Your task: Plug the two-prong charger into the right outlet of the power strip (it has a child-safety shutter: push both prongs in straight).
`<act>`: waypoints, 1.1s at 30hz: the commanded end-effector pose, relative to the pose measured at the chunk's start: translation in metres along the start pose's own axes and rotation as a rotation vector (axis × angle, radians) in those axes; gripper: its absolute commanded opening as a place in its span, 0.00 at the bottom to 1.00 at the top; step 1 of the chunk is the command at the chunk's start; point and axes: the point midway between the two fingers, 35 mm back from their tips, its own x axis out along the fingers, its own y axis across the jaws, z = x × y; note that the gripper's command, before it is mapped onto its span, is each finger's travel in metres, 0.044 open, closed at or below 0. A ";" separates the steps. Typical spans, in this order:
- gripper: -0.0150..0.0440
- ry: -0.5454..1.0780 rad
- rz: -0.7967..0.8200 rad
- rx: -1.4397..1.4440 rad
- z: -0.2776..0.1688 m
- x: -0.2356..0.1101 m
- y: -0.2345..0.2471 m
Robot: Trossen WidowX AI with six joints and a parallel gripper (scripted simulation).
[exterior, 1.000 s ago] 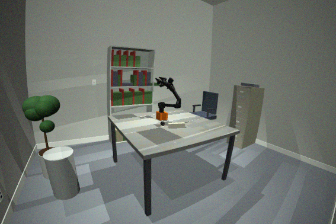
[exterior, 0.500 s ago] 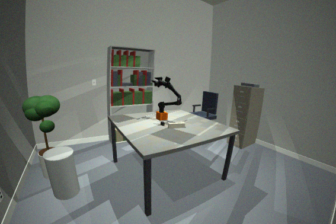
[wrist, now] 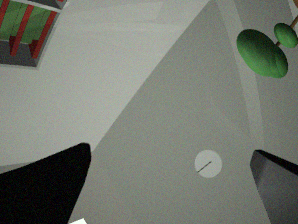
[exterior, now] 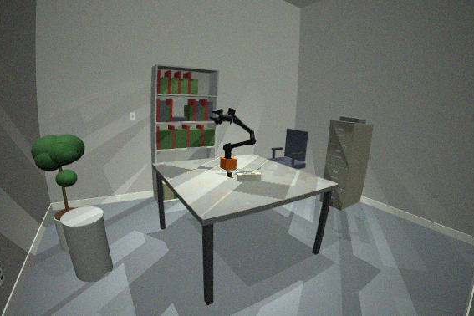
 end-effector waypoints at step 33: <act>1.00 0.097 -0.594 -0.651 0.021 0.055 -0.132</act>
